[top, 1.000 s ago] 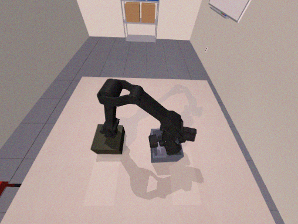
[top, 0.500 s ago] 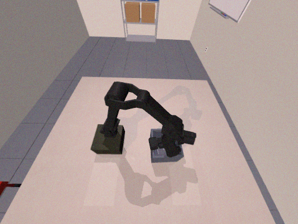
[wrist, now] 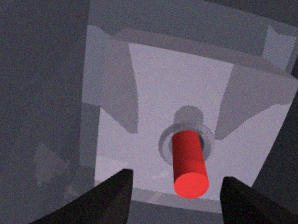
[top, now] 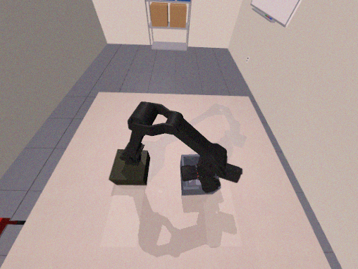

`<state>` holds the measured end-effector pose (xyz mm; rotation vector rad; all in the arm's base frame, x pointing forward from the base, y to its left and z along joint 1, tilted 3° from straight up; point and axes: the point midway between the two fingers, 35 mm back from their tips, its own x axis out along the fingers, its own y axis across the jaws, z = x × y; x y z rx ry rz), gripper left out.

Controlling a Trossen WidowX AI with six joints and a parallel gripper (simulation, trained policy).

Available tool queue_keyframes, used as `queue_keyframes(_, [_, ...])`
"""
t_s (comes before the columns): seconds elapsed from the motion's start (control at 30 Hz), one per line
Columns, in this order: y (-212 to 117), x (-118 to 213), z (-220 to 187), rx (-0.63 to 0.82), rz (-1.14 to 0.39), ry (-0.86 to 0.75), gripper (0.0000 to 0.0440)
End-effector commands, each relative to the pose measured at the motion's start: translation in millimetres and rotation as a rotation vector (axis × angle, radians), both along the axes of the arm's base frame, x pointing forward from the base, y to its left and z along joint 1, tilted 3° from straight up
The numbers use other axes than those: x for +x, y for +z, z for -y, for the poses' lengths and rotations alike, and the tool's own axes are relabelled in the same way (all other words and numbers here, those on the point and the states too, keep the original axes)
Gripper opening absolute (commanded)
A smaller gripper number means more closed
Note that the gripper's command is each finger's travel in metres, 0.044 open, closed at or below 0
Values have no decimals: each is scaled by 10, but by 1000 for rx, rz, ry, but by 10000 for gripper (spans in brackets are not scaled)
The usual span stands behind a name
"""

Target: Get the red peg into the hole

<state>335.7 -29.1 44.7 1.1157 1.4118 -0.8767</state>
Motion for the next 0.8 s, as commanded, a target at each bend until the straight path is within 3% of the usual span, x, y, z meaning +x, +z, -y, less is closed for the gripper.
queue_keyframes(0.0, [76,38,10,41,4,-3,203])
queue_keyframes(0.77, [395,101,155,161,22,-70,263])
